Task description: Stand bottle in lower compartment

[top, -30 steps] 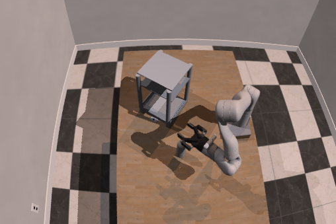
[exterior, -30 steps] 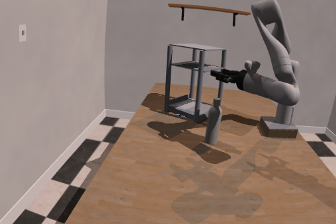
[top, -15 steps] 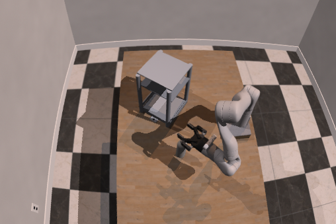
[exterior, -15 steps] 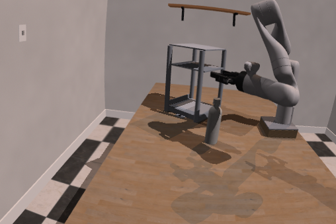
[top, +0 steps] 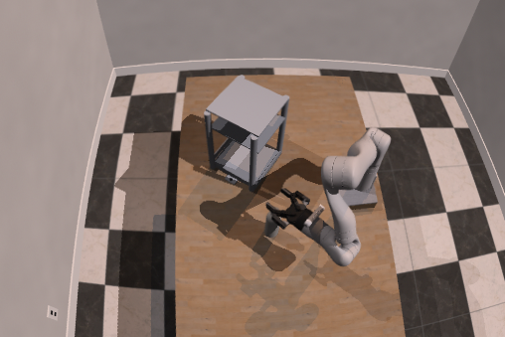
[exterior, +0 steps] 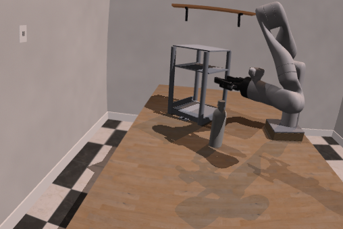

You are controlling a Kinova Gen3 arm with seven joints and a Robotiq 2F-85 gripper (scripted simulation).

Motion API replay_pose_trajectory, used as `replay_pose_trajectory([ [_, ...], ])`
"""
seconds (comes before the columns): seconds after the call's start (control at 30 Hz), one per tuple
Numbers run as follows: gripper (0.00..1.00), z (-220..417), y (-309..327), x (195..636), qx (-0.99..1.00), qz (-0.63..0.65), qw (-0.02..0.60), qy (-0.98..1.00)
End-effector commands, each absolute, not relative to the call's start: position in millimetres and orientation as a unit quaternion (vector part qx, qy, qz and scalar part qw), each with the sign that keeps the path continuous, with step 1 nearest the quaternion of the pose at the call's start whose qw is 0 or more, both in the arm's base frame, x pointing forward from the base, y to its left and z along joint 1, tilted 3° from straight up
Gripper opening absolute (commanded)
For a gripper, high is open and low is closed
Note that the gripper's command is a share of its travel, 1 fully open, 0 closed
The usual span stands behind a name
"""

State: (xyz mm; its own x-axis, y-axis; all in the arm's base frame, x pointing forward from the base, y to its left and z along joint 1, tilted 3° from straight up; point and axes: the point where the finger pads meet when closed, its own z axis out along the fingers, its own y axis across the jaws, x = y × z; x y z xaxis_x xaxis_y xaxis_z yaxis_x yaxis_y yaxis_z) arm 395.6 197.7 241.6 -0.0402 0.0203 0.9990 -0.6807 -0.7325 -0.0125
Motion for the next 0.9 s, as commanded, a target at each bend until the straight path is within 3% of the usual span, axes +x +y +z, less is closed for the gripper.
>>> replay_pose_trajectory([
  [0.0, 0.78, 235, 198, 396, 0.643, 0.673, 0.262, -0.255],
  [0.87, 0.78, 178, 196, 398, 0.643, 0.673, 0.262, -0.255],
])
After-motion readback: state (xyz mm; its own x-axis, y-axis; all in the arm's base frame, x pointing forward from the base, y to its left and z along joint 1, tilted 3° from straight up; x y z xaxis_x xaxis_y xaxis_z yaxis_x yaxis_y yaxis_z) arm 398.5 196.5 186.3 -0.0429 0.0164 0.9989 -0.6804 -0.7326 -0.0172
